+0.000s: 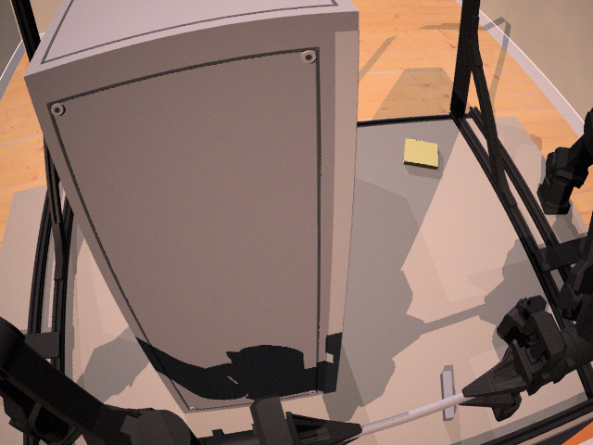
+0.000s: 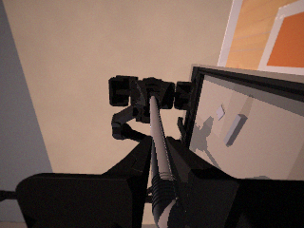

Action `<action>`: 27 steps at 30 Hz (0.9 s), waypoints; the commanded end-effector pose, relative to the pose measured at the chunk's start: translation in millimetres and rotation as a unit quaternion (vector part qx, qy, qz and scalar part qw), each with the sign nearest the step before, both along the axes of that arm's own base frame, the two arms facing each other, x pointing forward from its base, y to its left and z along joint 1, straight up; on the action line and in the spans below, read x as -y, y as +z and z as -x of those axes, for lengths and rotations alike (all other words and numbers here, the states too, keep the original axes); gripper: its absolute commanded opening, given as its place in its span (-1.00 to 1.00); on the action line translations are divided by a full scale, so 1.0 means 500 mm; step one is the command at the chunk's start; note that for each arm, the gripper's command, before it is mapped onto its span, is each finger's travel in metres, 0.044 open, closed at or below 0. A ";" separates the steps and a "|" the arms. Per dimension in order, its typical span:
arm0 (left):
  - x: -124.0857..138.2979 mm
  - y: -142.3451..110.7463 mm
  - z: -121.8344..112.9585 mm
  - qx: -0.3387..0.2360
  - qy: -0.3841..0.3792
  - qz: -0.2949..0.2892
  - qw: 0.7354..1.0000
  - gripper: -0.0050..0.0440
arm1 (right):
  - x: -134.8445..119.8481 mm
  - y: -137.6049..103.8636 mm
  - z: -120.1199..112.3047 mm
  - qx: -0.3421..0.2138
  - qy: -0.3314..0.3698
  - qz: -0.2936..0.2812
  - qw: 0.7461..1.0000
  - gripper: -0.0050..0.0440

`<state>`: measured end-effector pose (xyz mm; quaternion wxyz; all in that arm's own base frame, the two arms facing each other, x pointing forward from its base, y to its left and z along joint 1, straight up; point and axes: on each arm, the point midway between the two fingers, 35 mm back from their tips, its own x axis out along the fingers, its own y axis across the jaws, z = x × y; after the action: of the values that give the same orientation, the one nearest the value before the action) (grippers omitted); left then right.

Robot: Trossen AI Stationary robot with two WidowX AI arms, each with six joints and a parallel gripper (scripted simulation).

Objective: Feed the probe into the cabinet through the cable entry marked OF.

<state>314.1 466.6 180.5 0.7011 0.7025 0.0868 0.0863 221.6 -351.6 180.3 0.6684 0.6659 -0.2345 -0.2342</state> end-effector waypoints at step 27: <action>-0.001 -0.001 -0.001 0.000 0.001 0.001 1.000 -0.80 | 0.002 -0.001 0.001 0.000 -0.003 -0.002 1.000 1.00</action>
<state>314.2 466.6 180.4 0.7012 0.7024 0.0868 0.0863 221.6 -351.6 180.3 0.6684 0.6659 -0.2345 -0.2342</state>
